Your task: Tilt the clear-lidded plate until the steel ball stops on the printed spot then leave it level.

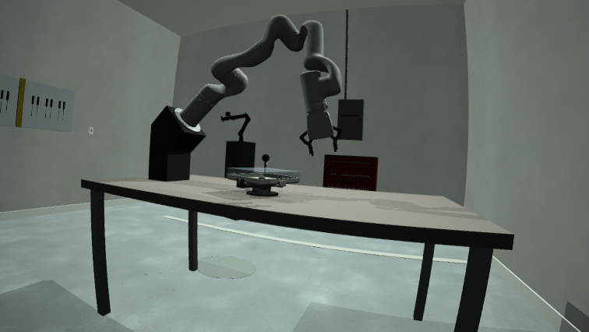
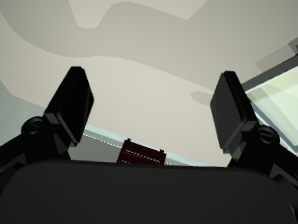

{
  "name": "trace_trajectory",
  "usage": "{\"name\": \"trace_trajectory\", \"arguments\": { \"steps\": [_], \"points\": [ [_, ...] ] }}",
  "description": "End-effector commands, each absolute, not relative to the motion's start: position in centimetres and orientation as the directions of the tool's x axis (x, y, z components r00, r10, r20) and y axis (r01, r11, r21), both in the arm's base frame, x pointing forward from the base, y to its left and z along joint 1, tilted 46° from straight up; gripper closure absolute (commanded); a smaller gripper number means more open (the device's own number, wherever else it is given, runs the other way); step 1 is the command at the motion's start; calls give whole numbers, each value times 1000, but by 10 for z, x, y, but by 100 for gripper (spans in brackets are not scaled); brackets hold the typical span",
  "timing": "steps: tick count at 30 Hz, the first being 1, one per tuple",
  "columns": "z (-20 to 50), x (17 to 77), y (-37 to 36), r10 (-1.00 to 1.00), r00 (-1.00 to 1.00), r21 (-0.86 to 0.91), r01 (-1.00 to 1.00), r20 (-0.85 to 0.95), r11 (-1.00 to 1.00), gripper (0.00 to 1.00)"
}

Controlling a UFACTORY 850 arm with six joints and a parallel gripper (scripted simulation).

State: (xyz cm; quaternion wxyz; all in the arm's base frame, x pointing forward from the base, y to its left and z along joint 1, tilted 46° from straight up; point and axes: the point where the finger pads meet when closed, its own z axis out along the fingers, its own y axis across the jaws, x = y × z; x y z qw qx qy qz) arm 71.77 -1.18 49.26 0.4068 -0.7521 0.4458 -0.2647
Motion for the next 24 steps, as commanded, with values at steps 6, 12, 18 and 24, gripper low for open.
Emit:
{"name": "trace_trajectory", "arguments": {
  "steps": [6,12,18,24],
  "points": [
    [462,668,89,-904,277,-833,-535,-326,137,0],
    [410,599,140,-818,26,-670,-589,-575,452,0],
    [347,521,159,-689,-235,-470,-579,-686,666,0],
    [312,474,160,-610,-373,-365,-547,-699,753,0]
  ]
}}
